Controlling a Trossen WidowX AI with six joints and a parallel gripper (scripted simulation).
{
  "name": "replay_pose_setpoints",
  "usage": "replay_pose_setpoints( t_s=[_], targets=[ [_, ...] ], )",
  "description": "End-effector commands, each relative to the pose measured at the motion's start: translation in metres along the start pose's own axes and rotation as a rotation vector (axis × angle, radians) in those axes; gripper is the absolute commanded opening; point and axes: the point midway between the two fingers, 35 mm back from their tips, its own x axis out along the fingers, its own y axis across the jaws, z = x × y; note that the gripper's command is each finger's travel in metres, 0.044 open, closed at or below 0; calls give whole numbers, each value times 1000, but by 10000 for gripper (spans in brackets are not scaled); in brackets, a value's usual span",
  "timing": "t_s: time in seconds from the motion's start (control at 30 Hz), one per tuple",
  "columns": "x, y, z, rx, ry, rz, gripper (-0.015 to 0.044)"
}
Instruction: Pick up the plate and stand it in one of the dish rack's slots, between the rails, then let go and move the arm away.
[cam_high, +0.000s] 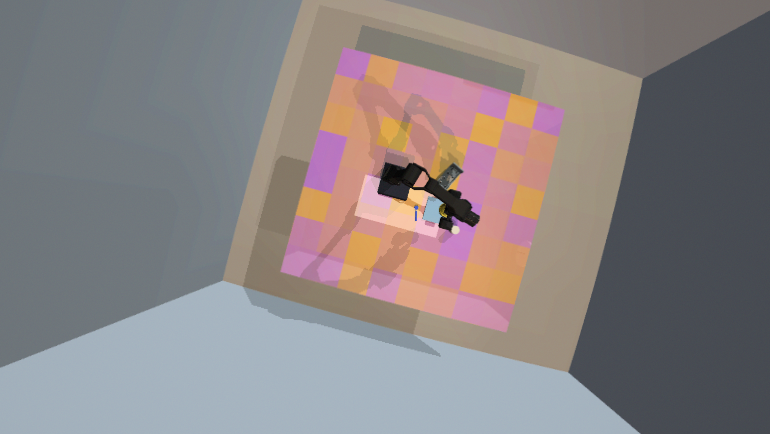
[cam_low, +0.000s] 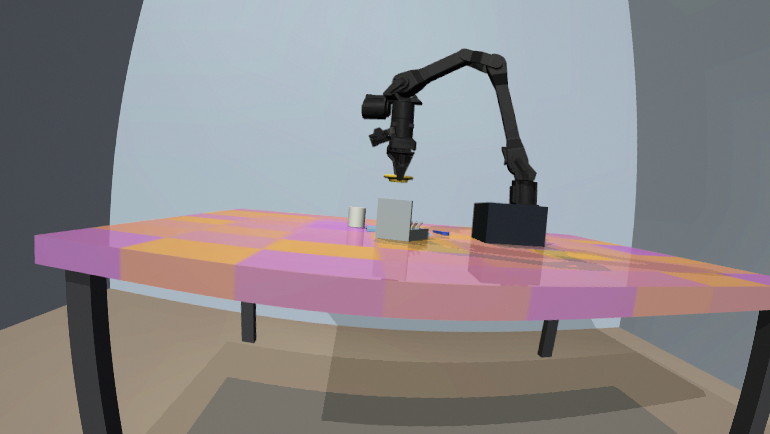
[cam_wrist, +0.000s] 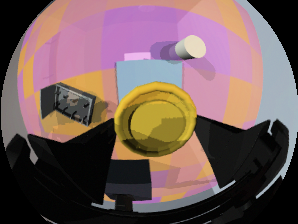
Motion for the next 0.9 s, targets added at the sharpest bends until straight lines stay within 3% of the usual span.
replay_pose_setpoints(
  t_s=[0.0, 0.4, 0.87],
  targets=[
    [-21, 0, 1, 5, -13, -1, 0],
    [-56, 1, -1, 8, -11, 0, 0],
    [-55, 97, -40, 431, -6, 10, 0]
  ],
)
